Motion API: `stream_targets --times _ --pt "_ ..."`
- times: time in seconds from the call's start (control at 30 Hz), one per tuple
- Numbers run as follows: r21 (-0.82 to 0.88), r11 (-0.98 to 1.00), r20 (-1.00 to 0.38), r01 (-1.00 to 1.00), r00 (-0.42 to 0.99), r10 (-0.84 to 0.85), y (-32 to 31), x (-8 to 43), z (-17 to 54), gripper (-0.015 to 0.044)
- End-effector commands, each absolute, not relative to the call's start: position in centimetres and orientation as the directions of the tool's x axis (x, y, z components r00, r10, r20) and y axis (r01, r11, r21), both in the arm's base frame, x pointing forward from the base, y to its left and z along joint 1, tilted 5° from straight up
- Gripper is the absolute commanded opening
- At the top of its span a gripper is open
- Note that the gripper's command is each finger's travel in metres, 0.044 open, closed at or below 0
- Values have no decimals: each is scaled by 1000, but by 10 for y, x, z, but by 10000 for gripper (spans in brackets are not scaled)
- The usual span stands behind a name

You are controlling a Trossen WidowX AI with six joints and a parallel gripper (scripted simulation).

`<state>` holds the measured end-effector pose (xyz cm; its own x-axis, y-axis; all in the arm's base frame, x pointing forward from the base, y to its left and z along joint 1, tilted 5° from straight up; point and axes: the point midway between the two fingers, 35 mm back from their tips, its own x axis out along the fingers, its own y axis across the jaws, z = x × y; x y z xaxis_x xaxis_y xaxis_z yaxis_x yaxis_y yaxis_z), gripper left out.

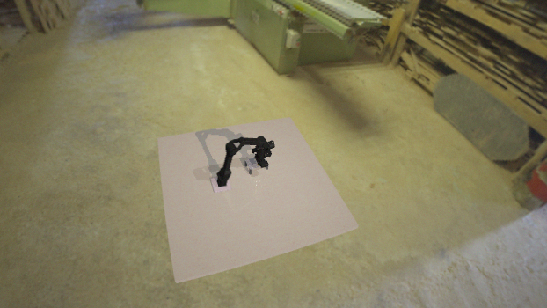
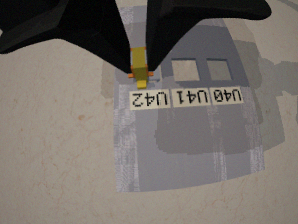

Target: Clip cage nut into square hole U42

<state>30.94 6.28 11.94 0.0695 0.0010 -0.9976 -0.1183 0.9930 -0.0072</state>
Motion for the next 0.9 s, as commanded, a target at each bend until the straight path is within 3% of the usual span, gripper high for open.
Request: stream_targets --times 0.0,0.87 --pt "-20 993 -997 -114 73 -12 63 310 119 26" --pt "-56 992 -996 -111 77 -47 66 310 119 26"
